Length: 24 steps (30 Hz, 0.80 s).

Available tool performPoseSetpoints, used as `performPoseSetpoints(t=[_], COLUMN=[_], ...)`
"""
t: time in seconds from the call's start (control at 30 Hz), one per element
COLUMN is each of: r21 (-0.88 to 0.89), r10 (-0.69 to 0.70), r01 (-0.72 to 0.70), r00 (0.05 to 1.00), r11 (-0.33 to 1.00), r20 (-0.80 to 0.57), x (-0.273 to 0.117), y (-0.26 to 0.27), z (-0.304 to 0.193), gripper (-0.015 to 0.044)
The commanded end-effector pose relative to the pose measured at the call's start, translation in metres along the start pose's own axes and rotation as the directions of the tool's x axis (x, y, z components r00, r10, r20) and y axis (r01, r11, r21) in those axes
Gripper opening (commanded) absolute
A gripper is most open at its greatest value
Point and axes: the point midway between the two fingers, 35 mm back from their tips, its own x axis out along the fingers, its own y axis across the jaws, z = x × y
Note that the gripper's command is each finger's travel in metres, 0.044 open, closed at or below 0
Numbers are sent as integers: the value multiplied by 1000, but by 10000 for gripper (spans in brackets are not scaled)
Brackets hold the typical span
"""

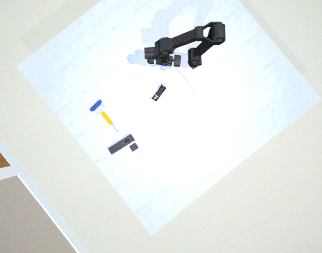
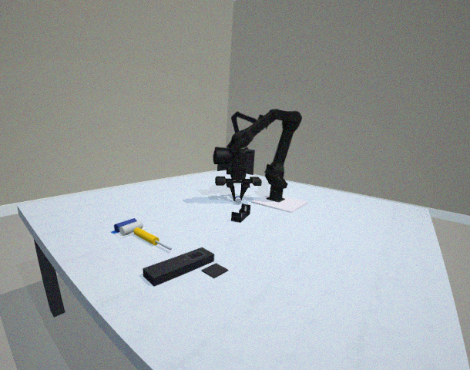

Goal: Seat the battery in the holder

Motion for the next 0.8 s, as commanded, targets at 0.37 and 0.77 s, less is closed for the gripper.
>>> performPoseSetpoints(t=[0.37, 0.77], r21=[18, 177], r10=[14, 9], r01=[-14, -4], r00=[1000, 1000], r11=[1000, 984], r20=[0, -26], x=[-48, -61], y=[4, 20], z=[-7, -75], gripper=[83, 83])
